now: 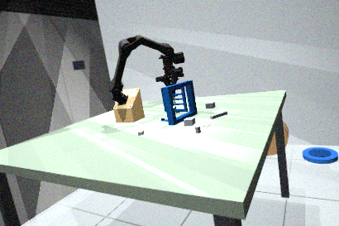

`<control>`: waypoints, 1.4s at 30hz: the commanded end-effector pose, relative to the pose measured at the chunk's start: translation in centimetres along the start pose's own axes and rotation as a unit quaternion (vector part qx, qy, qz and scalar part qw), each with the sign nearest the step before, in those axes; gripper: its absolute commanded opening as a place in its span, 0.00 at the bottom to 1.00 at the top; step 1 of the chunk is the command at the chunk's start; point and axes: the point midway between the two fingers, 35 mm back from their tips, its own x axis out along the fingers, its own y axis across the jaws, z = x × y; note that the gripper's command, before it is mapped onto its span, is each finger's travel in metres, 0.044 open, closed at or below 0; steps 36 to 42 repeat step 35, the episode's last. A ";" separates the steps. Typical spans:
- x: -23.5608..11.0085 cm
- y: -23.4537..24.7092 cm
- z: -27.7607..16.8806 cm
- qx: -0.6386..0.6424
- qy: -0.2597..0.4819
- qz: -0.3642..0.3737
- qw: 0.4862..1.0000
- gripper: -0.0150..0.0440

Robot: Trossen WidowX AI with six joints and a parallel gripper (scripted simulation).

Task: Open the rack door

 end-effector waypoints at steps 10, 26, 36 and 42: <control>-0.3 0.0 0.0 0.007 0.002 -0.001 1.000 0.76; -2.7 0.1 0.1 0.006 0.002 -0.001 1.000 0.76; -4.1 0.2 0.1 0.006 0.002 0.000 1.000 0.76; -4.1 0.2 0.1 0.006 0.002 0.000 1.000 0.76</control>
